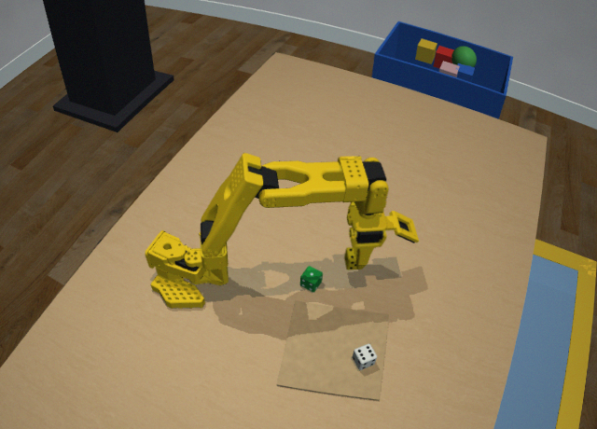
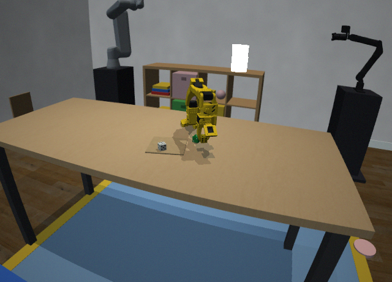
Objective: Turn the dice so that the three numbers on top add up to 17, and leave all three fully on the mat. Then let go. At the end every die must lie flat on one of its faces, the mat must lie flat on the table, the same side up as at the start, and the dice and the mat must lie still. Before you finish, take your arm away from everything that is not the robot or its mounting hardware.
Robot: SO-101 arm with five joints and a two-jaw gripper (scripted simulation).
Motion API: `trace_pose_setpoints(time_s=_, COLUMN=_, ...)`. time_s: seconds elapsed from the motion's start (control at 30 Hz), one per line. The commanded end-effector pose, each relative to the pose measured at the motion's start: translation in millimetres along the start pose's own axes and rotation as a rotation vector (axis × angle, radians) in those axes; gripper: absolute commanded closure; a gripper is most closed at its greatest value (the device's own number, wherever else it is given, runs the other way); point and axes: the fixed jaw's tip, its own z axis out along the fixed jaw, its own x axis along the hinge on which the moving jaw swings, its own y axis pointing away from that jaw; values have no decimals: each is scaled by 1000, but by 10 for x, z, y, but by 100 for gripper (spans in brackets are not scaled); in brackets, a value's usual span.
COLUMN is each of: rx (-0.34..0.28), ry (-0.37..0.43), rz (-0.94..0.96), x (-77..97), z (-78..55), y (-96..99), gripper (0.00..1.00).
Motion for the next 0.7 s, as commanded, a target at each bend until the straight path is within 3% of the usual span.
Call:
trace_pose_setpoints(time_s=0.0, rx=-5, ry=-88, rz=1, x=-76, z=-256, y=32, gripper=100)
trace_pose_setpoints(time_s=0.43, rx=-6, ry=-93, rz=6, x=-68, z=-289, y=23, gripper=100)
trace_pose_setpoints(time_s=0.67, rx=-6, ry=-136, rz=53, x=-53, z=-321, y=-93, gripper=100)
